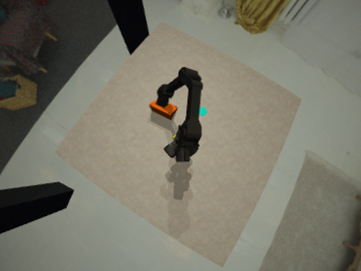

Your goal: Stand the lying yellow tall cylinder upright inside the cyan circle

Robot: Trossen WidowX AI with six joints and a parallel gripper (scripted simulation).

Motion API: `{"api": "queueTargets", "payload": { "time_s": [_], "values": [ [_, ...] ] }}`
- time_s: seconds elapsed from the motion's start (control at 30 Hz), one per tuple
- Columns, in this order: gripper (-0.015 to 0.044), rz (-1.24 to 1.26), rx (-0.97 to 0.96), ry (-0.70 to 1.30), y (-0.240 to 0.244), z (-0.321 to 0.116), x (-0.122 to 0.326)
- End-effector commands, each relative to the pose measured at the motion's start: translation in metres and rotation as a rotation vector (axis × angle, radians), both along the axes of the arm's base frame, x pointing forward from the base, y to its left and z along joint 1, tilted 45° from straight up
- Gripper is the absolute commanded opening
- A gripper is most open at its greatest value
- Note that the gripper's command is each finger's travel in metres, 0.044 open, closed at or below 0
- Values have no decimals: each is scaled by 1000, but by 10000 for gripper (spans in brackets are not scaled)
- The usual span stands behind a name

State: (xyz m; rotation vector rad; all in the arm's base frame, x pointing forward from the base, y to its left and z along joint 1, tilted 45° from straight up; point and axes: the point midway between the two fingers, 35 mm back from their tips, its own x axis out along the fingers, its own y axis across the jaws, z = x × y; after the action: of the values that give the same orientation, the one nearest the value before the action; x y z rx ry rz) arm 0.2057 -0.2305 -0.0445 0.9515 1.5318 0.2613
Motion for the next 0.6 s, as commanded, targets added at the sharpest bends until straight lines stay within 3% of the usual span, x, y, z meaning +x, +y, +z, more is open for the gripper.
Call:
{"api": "queueTargets", "payload": {
  "time_s": [0.0,0.57],
  "values": [
    [105,-6,-6,0,4,11,6],
    [105,-27,-23,9,28,51,26]
  ]
}}
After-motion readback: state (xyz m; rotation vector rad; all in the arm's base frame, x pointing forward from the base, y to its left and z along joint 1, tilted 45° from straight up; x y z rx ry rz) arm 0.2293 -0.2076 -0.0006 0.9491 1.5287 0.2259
